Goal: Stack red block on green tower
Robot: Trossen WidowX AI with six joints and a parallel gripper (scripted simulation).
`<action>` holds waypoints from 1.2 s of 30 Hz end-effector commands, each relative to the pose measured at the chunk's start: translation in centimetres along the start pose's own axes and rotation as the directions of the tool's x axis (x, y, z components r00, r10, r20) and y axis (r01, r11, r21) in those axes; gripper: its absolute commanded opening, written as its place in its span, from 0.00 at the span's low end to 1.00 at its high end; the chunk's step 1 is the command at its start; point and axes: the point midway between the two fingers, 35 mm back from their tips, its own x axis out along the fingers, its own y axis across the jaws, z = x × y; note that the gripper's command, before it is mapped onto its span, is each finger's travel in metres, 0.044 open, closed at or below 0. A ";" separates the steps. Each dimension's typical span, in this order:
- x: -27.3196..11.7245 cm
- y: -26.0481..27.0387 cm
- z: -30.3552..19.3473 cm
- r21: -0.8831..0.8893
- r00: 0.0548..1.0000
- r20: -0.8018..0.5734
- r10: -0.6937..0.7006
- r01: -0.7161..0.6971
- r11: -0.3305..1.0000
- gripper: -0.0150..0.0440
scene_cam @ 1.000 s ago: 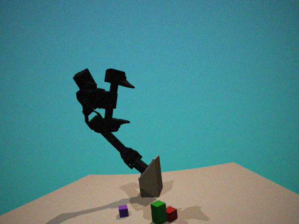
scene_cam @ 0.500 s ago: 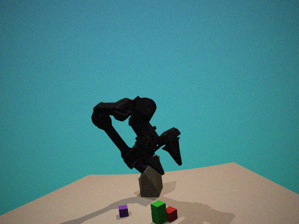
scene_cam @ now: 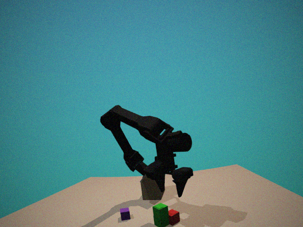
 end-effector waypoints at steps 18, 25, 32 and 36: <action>5.8 -0.3 0.1 0.001 1.000 0.020 -0.022 0.022 1.000 1.00; 6.4 -0.3 0.1 0.001 1.000 0.020 -0.022 0.022 1.000 1.00; 7.5 -0.3 0.2 0.001 1.000 0.020 -0.021 0.021 1.000 1.00; 8.2 -0.3 0.2 0.001 1.000 0.020 -0.022 0.022 1.000 1.00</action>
